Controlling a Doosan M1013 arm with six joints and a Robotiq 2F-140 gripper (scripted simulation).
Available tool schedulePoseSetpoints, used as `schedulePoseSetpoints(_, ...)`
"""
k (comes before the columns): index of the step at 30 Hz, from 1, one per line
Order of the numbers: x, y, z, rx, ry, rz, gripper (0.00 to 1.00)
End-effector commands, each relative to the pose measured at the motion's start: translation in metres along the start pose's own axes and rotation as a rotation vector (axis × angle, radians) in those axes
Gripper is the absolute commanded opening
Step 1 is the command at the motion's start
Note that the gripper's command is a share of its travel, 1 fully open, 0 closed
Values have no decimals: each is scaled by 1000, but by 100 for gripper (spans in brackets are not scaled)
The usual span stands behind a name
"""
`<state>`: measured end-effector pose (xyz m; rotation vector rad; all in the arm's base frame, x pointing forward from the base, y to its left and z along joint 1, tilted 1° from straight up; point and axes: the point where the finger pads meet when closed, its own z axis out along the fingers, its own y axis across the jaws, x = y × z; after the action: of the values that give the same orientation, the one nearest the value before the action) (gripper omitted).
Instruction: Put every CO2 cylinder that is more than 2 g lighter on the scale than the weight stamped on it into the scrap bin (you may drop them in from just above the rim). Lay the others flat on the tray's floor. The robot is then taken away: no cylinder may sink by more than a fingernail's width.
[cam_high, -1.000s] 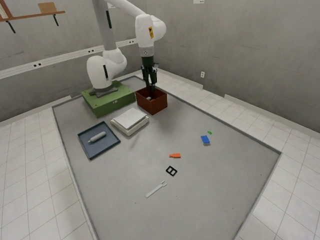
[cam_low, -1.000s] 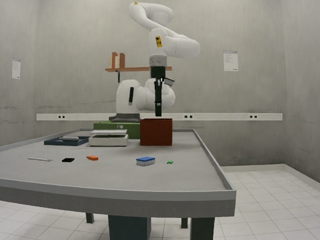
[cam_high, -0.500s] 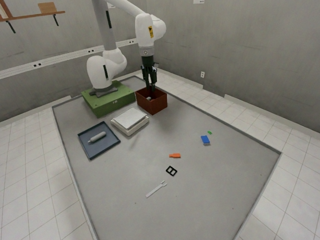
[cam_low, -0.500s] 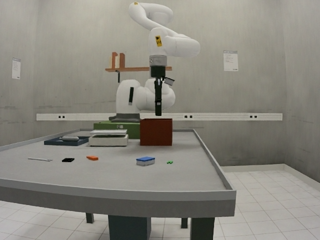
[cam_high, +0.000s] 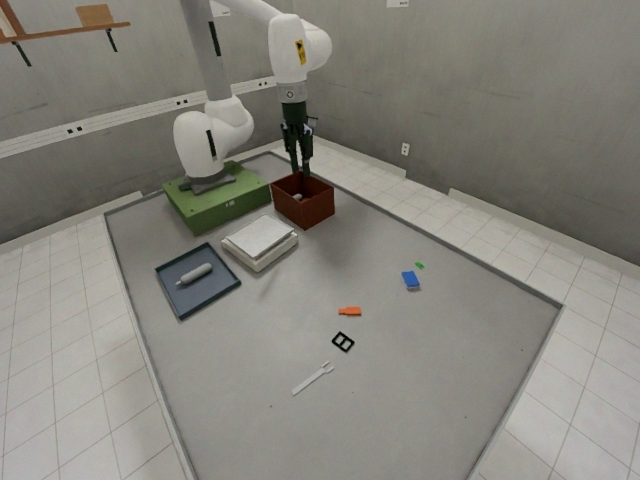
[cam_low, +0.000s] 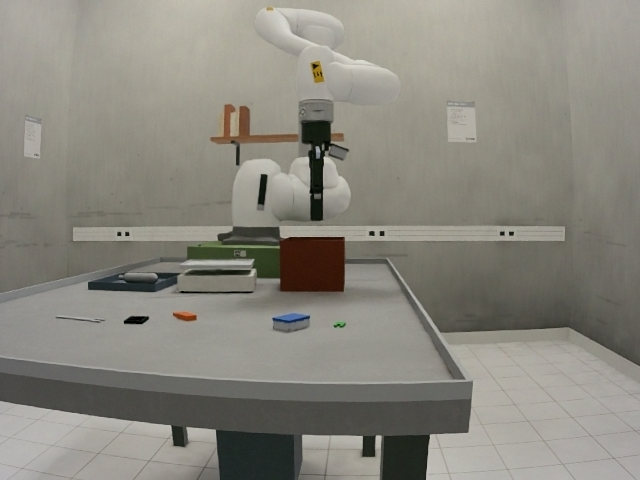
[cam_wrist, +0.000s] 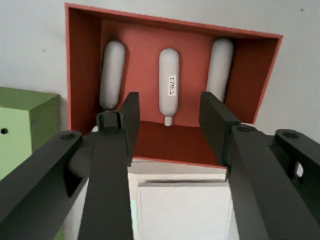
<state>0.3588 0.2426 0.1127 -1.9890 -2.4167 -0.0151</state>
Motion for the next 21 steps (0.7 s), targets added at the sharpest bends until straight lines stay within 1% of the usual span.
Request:
schedulePoseSetpoints(1, 0, 0, -6, -1, 1, 0, 39)
schedulePoseSetpoints(6, 0, 0, -10, -1, 1, 0, 39)
schedulePoseSetpoints(21, 0, 0, -10, -1, 1, 0, 39)
